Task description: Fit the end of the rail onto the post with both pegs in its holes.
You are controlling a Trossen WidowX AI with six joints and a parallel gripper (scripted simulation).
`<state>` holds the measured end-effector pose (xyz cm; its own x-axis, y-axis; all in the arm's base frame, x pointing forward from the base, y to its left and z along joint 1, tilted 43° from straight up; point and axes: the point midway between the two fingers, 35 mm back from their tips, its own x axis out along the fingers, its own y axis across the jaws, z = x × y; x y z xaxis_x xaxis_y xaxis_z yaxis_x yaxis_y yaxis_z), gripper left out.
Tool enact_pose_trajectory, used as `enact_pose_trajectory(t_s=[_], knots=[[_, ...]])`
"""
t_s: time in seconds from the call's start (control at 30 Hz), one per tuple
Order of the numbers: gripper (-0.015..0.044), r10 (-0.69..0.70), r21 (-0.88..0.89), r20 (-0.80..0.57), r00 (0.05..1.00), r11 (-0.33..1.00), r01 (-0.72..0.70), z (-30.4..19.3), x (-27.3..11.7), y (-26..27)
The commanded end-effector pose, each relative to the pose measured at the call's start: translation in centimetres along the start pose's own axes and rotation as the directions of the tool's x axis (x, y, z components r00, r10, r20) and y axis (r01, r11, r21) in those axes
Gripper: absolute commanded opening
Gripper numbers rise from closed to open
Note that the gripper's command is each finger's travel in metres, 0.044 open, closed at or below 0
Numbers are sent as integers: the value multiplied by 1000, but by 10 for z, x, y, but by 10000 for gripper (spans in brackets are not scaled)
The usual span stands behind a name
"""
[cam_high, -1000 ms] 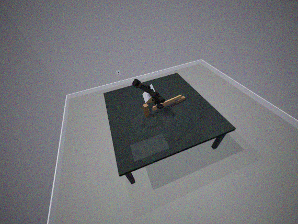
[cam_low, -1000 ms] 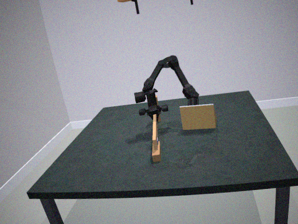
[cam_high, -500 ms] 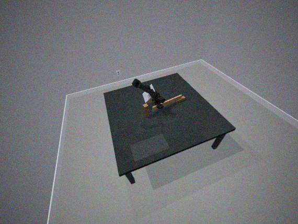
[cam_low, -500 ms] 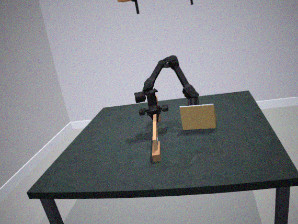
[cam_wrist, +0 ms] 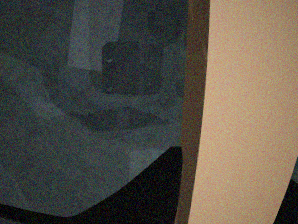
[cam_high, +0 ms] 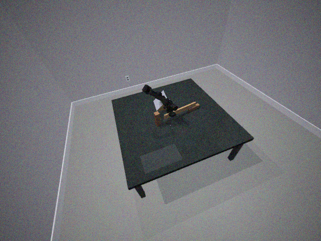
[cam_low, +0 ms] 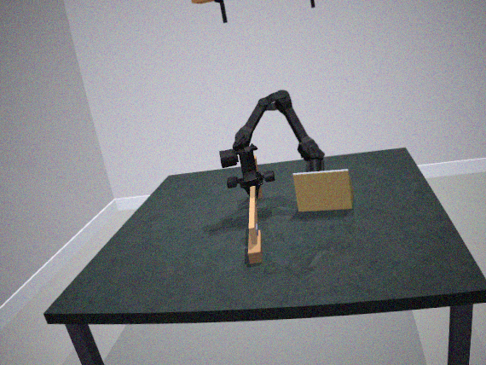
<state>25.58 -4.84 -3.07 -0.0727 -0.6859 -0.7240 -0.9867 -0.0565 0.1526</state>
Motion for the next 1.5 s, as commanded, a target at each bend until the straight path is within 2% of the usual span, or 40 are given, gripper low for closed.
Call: enact_pose_trajectory(t_s=[0.0,1.47], knots=[[0,-5,2,8,1000,1000,5,1,-1,0],[0,-5,2,8,1000,1000,5,-11,-3,-1]])
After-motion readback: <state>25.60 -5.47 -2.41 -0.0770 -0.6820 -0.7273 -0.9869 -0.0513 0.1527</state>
